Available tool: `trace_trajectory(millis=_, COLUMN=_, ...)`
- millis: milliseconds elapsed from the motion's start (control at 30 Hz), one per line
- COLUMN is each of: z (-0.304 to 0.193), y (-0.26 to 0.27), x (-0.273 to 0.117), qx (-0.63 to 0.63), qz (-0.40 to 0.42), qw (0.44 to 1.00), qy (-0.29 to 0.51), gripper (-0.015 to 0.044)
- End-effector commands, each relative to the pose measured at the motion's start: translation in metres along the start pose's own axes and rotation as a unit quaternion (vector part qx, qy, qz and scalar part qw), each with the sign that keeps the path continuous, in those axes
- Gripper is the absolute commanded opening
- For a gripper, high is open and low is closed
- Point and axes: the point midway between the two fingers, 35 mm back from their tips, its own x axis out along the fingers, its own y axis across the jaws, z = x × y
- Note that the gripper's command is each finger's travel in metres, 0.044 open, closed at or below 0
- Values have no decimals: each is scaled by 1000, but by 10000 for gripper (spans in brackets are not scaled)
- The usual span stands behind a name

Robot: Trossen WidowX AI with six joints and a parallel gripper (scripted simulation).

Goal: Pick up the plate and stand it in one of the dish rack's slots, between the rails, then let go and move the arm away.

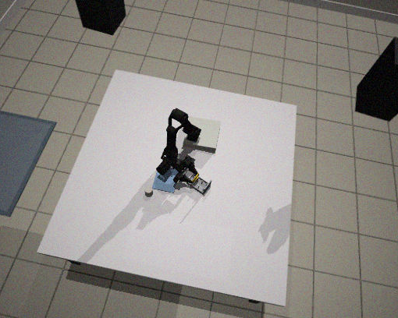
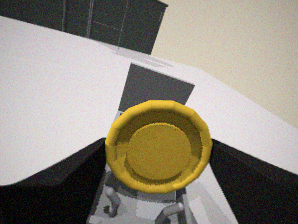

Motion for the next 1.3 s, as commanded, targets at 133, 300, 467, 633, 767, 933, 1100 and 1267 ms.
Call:
trace_trajectory(millis=133, z=0, y=0, x=0, qx=0, qz=0, qw=1000, qy=0, gripper=315)
trace_trajectory(millis=300, z=0, y=0, x=0, qx=0, qz=0, qw=1000, qy=0, gripper=400)
trace_trajectory(millis=467, z=0, y=0, x=0, qx=0, qz=0, qw=1000, qy=0, gripper=400)
trace_trajectory(millis=633, z=-3, y=2, x=1, qx=16, qz=7, qw=1000, qy=14, gripper=400)
trace_trajectory(millis=767, z=3, y=-1, x=0, qx=27, qz=11, qw=999, qy=21, gripper=400)
trace_trajectory(millis=933, z=29, y=-14, x=-6, qx=28, qz=8, qw=999, qy=15, gripper=400)
trace_trajectory(millis=1100, z=91, y=-31, x=-19, qx=20, qz=0, qw=1000, qy=-6, gripper=400)
trace_trajectory(millis=1267, z=107, y=-38, x=-23, qx=17, qz=-1, qw=1000, qy=-13, gripper=400)
